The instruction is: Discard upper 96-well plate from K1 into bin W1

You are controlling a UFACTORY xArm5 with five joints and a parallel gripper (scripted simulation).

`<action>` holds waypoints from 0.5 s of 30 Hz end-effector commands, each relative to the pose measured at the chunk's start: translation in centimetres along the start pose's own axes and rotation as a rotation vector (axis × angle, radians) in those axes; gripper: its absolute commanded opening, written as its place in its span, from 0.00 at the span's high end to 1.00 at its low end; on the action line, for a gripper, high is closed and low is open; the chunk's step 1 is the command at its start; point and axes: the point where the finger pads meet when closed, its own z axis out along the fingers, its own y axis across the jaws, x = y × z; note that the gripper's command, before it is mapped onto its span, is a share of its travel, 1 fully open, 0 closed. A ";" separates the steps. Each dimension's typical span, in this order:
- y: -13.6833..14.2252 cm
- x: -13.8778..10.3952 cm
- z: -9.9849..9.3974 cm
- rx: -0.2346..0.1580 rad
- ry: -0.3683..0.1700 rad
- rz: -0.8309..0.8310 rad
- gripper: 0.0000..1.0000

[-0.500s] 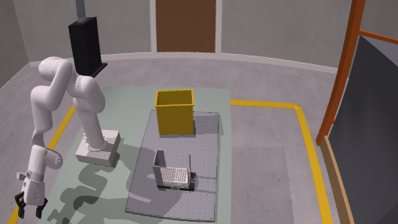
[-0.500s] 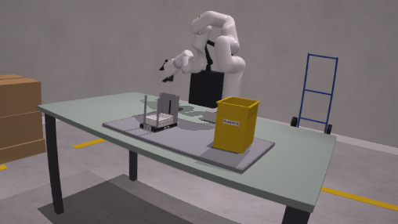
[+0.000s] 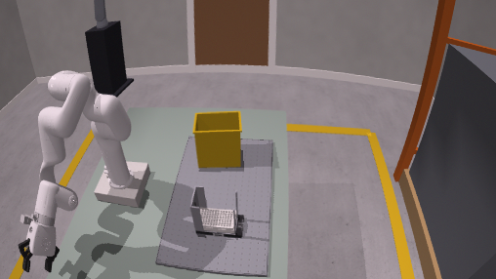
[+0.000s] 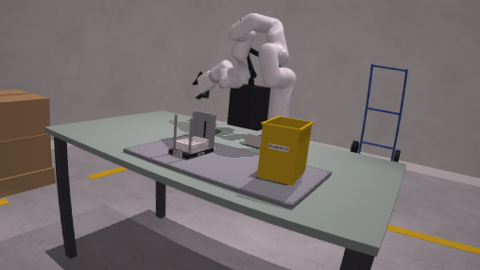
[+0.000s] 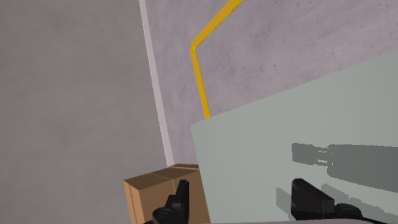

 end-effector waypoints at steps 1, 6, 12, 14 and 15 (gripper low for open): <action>-0.2 0.0 0.0 0.004 0.000 0.000 0.00; 0.1 -3.3 -0.2 -0.038 -0.043 -0.115 0.00; 0.3 -5.8 -0.3 -0.062 -0.077 -0.182 0.00; 0.5 -7.4 -0.5 -0.082 -0.099 -0.240 0.00; 0.6 -7.8 -0.6 -0.086 -0.104 -0.250 0.00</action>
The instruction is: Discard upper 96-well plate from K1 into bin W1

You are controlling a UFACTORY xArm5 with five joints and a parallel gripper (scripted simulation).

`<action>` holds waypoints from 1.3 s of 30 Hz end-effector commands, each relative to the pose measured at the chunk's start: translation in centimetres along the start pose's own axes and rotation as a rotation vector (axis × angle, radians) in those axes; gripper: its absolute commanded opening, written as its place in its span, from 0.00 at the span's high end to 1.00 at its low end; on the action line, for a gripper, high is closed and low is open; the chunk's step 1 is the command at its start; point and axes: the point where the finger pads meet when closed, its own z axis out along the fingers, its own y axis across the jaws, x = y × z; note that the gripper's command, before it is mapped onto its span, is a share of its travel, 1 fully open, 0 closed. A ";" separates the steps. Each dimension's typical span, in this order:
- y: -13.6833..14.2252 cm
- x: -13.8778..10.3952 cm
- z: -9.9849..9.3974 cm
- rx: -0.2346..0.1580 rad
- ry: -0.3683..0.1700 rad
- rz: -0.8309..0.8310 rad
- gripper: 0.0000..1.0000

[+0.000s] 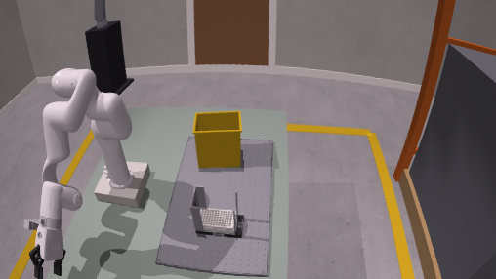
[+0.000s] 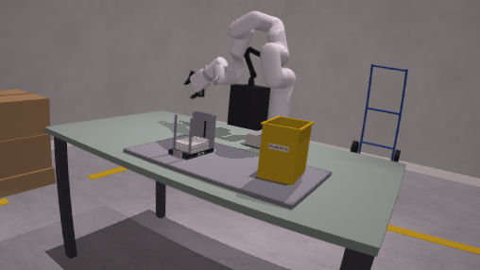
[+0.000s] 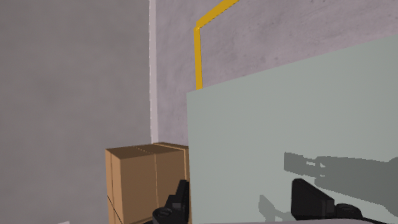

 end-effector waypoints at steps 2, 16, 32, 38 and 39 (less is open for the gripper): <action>-0.4 -2.7 -0.1 -0.025 -0.036 -0.075 0.00; -0.1 -9.3 -1.0 -0.088 -0.130 -0.293 0.00; 0.5 -15.2 -2.6 -0.130 -0.218 -0.468 0.00; 0.9 -17.5 -3.3 -0.148 -0.255 -0.558 0.00; 1.1 -18.2 -3.6 -0.154 -0.267 -0.588 0.00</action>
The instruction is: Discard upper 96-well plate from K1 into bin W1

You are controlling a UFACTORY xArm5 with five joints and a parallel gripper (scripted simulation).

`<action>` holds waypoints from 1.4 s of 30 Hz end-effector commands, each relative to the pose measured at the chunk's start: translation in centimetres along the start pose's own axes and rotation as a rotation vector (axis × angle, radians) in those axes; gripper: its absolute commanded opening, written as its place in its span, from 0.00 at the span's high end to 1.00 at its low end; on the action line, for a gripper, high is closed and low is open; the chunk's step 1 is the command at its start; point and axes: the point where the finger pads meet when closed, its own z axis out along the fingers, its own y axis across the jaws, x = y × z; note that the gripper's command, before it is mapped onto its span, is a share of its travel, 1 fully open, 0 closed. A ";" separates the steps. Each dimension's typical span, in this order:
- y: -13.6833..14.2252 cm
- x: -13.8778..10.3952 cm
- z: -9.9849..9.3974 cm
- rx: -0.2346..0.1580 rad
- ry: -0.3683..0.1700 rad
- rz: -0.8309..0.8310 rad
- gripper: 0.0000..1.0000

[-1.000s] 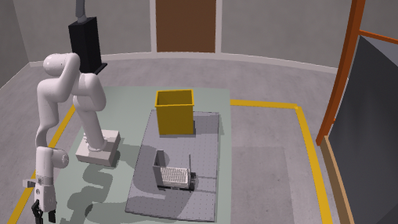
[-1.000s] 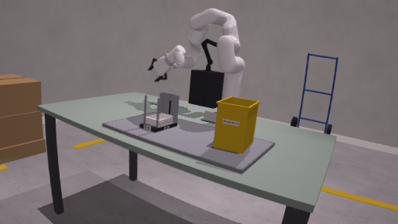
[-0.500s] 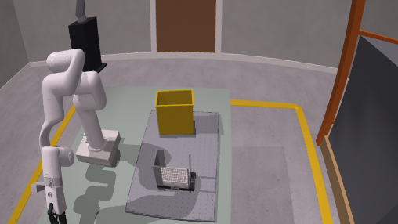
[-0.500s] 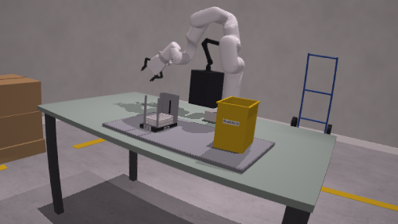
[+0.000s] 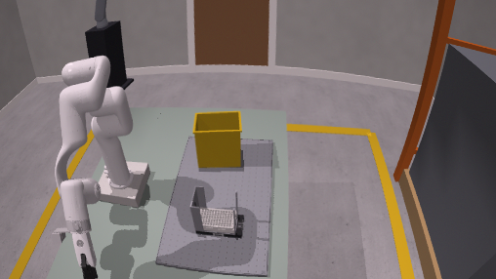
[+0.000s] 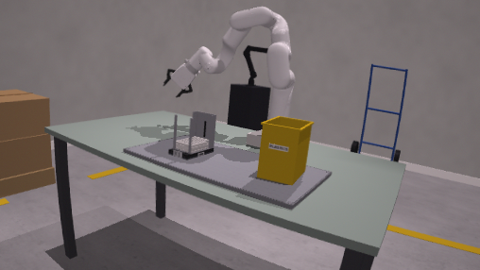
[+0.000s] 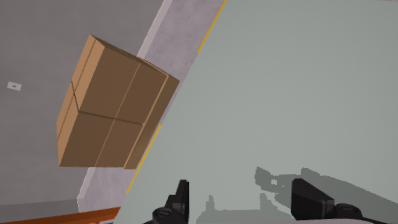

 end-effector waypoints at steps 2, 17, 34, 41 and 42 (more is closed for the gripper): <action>-0.9 -2.0 -0.3 -0.013 -0.030 -0.071 0.00; -2.3 -7.9 -1.6 -0.043 -0.118 -0.270 0.00; -3.2 -14.9 -4.0 -0.072 -0.223 -0.522 0.00; -3.4 -18.0 -5.4 -0.081 -0.270 -0.634 0.00; -3.4 -18.2 -5.5 -0.081 -0.273 -0.634 0.00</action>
